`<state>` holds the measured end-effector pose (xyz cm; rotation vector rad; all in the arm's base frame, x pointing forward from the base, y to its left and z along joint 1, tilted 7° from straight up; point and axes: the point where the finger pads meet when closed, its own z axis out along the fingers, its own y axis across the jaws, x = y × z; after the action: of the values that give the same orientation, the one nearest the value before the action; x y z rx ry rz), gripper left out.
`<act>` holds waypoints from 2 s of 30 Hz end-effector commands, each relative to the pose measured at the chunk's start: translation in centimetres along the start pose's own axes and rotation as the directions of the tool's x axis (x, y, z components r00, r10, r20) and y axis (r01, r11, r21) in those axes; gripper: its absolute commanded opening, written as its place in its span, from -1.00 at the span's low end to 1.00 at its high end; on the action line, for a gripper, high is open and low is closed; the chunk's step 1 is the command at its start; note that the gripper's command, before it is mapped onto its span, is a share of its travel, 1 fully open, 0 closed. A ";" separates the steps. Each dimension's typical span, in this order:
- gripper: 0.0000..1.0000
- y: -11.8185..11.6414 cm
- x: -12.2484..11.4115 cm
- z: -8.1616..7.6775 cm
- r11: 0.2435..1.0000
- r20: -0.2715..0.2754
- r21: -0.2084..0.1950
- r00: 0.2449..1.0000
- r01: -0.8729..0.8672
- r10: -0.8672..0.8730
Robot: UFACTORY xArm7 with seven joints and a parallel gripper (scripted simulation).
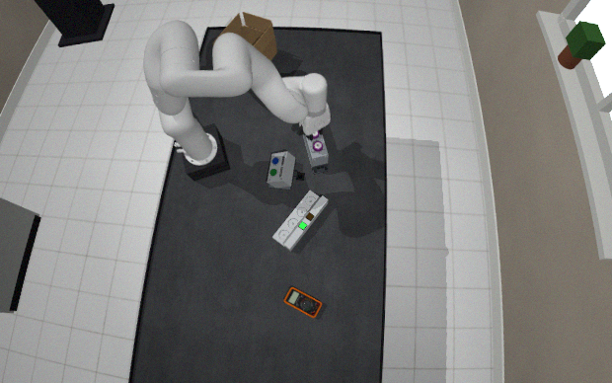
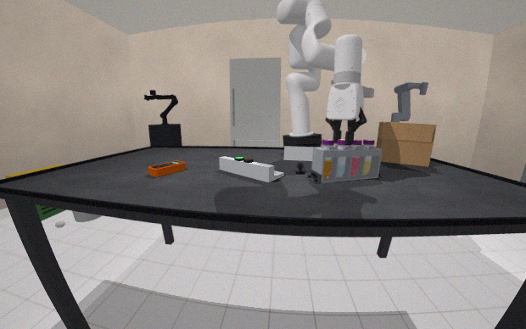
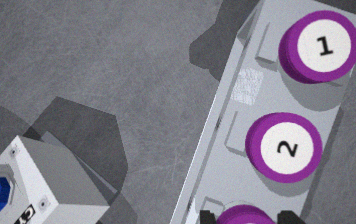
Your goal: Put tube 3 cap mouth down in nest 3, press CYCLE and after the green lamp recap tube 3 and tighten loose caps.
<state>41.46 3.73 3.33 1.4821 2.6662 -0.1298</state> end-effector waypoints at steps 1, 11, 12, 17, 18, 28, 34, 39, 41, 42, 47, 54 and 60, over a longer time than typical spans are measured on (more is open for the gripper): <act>-1.00 0.1 0.0 -0.1 1.000 0.000 -0.003 1.000 0.002 -0.002; -1.00 0.1 0.0 -0.1 0.999 0.000 -0.003 0.999 -0.048 0.048; -1.00 0.1 0.0 -0.1 0.995 0.000 -0.003 0.995 -0.098 0.098; -1.00 0.1 0.0 -0.1 0.956 -0.001 -0.003 0.956 -0.294 0.294; -1.00 0.1 0.0 -0.1 0.956 -0.001 -0.003 0.956 -0.294 0.294; -1.00 0.1 0.0 -0.1 0.768 -0.002 -0.003 0.768 -0.640 0.640; -0.08 0.1 0.0 -0.1 0.768 -0.002 -0.003 0.768 -0.640 0.640; -0.08 0.1 0.0 -0.1 0.768 -0.002 -0.003 0.768 -0.640 0.640; -0.08 0.1 0.0 -0.1 0.768 -0.002 -0.003 0.768 -0.640 0.640; -0.08 0.1 0.0 -0.1 0.768 -0.002 -0.003 0.768 -0.640 0.640; -0.08 0.1 0.0 -1.0 0.768 -0.002 -0.003 0.768 -0.640 0.640; -0.08 0.1 0.0 -2.5 0.768 -0.002 -0.003 0.768 -0.640 0.640; -0.08 0.1 0.0 -4.3 0.768 -0.002 -0.003 0.768 -0.640 0.640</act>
<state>41.34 4.16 6.73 2.2853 1.9891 -0.0754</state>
